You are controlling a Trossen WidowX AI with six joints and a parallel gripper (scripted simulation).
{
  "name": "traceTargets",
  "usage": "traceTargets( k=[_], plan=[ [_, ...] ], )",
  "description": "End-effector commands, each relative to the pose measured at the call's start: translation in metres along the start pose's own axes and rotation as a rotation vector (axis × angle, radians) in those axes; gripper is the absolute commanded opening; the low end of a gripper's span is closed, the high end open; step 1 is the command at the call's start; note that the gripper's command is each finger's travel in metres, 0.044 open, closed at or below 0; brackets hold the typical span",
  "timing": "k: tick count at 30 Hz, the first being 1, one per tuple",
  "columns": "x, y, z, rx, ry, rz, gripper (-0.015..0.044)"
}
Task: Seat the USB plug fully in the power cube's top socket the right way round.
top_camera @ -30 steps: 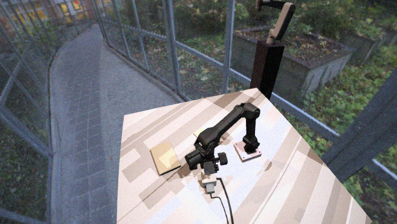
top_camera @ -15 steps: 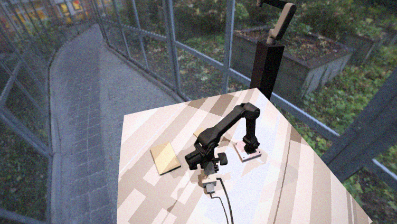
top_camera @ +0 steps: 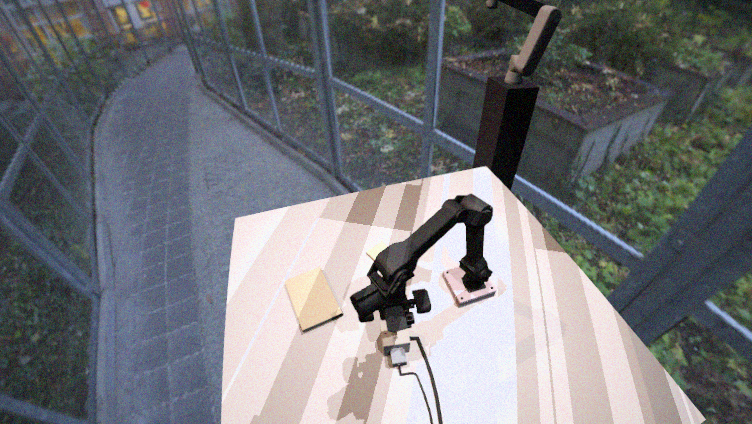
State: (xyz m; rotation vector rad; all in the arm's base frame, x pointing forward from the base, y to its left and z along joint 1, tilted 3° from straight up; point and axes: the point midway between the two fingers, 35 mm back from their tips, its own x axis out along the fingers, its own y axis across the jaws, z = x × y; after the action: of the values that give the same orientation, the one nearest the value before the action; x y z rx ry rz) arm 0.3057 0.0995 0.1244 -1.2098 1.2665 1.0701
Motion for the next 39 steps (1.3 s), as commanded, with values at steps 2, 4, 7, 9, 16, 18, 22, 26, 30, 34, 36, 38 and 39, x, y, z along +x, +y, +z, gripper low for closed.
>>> traceTargets(
  k=[2, 4, 7, 9, 16, 18, 22, 26, 30, 34, 36, 38, 39],
  plan=[
    [0.0018, 0.0000, -0.0009, 0.003, 0.005, -0.001, 0.0000],
    [0.0020, 0.0000, -0.0009, 0.003, 0.005, -0.001, 0.0000],
    [0.0024, 0.0000, -0.0008, 0.003, 0.005, -0.001, 0.0000],
    [0.0026, 0.0000, -0.0008, 0.003, 0.005, -0.001, 0.0000],
    [0.0034, 0.0000, -0.0008, 0.003, 0.005, -0.001, 0.0000],
    [0.0037, 0.0000, -0.0008, 0.003, 0.005, -0.001, 0.0000],
    [0.0042, 0.0000, -0.0008, 0.003, 0.005, -0.001, 0.0000],
    [0.0046, 0.0000, -0.0008, 0.003, 0.005, -0.001, 0.0000],
    [0.0051, 0.0000, -0.0008, 0.003, 0.005, -0.001, 0.0000],
    [0.0056, 0.0000, -0.0007, 0.003, 0.005, -0.001, 0.0000],
    [0.0058, 0.0000, -0.0007, 0.003, 0.005, -0.001, 0.0000],
    [0.0061, 0.0000, -0.0007, 0.003, 0.005, -0.001, 0.0000],
    [0.0062, 0.0000, -0.0007, 0.003, 0.005, -0.001, 0.0000]
  ],
)
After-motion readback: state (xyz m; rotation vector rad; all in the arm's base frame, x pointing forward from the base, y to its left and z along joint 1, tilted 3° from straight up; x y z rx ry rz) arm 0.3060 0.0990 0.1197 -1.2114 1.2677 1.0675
